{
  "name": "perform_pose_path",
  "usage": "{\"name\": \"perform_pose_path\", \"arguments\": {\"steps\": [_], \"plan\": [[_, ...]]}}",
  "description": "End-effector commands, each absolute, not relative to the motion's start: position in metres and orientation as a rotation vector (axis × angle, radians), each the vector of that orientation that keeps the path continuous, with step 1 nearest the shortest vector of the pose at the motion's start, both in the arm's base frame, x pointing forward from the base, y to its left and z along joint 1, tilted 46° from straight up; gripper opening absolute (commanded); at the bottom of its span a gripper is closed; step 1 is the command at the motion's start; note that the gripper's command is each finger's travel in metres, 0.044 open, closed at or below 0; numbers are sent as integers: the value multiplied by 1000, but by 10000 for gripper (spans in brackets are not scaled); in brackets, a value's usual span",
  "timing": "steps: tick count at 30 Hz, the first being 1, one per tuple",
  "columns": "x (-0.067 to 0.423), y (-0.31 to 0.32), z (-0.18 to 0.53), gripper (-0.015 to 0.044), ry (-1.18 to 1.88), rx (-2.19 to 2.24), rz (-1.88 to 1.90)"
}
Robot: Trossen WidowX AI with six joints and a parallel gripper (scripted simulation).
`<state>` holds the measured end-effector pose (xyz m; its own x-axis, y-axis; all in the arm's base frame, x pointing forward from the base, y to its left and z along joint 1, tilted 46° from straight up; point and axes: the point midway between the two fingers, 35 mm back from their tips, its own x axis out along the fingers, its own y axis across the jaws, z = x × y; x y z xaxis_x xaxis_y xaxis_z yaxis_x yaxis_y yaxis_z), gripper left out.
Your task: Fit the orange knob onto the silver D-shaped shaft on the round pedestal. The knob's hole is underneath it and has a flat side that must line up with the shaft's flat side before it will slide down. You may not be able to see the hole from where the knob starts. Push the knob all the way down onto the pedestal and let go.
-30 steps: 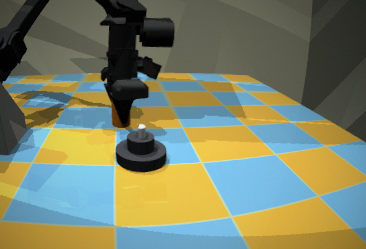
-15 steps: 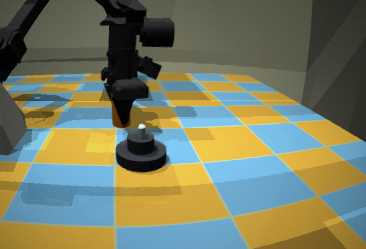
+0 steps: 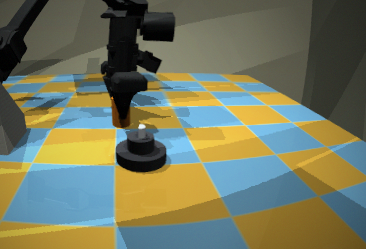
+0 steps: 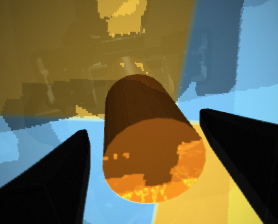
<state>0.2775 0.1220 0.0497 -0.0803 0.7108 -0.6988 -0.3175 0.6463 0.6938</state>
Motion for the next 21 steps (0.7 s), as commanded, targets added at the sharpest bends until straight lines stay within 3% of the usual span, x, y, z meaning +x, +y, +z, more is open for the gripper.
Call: {"name": "perform_pose_path", "arguments": {"steps": [1, 3, 21], "plan": [[285, 83, 88, 398, 1391, 353, 876], [284, 76, 96, 440, 1392, 355, 877], [282, 87, 84, 440, 1391, 355, 877]]}}
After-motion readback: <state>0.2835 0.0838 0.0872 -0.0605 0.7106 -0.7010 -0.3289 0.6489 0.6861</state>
